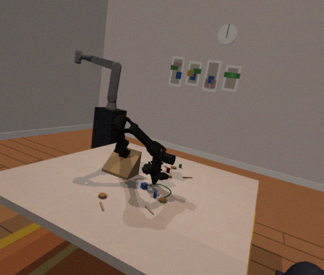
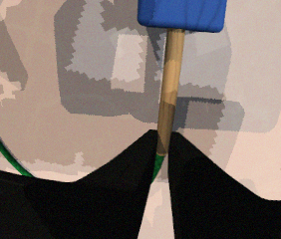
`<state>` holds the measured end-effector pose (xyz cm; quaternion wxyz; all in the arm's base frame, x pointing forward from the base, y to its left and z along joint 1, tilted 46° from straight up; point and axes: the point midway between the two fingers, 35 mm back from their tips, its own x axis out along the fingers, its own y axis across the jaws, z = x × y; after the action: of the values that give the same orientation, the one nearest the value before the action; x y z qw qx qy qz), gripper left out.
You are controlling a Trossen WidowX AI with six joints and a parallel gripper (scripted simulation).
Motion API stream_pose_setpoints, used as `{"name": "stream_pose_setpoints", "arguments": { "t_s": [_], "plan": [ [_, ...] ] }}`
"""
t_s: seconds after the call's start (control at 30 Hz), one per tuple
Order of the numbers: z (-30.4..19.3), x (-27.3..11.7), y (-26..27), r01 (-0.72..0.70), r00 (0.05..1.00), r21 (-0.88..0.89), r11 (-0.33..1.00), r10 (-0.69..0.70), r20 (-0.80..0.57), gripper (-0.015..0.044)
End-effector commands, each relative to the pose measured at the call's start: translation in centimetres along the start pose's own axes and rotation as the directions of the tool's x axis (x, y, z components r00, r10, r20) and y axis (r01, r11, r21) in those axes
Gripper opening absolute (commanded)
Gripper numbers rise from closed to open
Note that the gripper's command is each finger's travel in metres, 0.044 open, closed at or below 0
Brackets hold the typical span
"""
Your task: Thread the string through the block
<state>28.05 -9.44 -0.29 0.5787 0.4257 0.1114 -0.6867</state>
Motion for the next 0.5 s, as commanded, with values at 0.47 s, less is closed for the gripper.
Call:
{"name": "stream_pose_setpoints", "arguments": {
  "t_s": [0.47],
  "plan": [
    [2.7, -0.1, 0.0, -0.003, 1.000, -0.004, 1.000, 0.003, 0.001, 0.0000]
  ]
}}
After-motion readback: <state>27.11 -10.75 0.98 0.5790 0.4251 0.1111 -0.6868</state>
